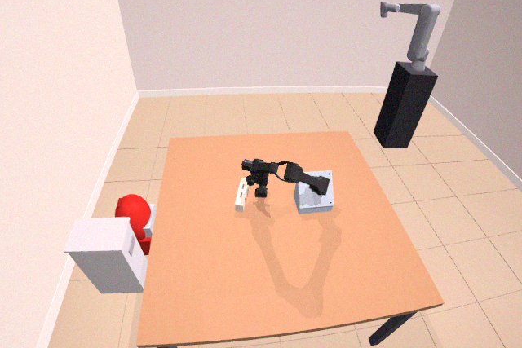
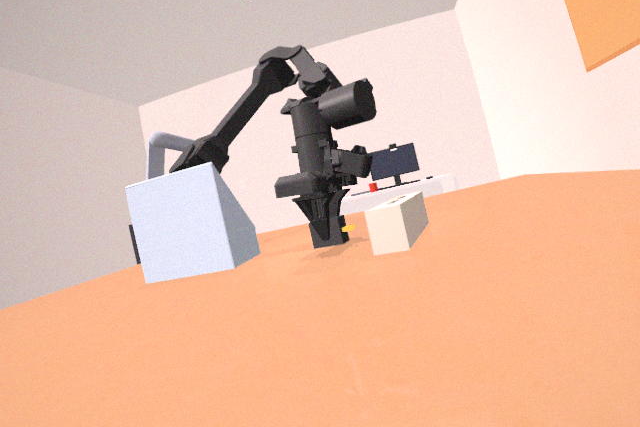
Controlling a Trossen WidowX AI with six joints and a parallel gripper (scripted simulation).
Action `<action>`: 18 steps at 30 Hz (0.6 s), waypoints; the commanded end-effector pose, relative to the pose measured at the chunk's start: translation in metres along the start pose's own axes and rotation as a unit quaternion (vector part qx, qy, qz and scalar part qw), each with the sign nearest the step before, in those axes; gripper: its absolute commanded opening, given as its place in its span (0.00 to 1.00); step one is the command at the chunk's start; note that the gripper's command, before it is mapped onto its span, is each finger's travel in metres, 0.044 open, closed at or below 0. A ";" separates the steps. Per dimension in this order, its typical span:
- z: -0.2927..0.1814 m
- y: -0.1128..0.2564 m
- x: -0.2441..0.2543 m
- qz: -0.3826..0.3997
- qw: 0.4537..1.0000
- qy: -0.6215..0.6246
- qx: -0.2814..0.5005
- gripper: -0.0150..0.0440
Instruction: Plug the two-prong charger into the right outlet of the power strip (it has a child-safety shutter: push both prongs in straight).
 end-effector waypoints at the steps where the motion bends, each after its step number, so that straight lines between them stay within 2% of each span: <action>1: 0.006 0.000 -0.001 0.000 1.000 -0.004 0.000 0.25; 18: 0.022 0.000 -0.005 0.000 1.000 -0.010 0.000 0.25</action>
Point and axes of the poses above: the point midway between the two fingers, 35 mm back from their tips, its own y axis back along the fingers, its own x axis across the jaws, z = x × y, the point moved 2 cm from there along y, back along the fingers, and after that the axes turned 4 degrees about y, right-handed, at the moved point
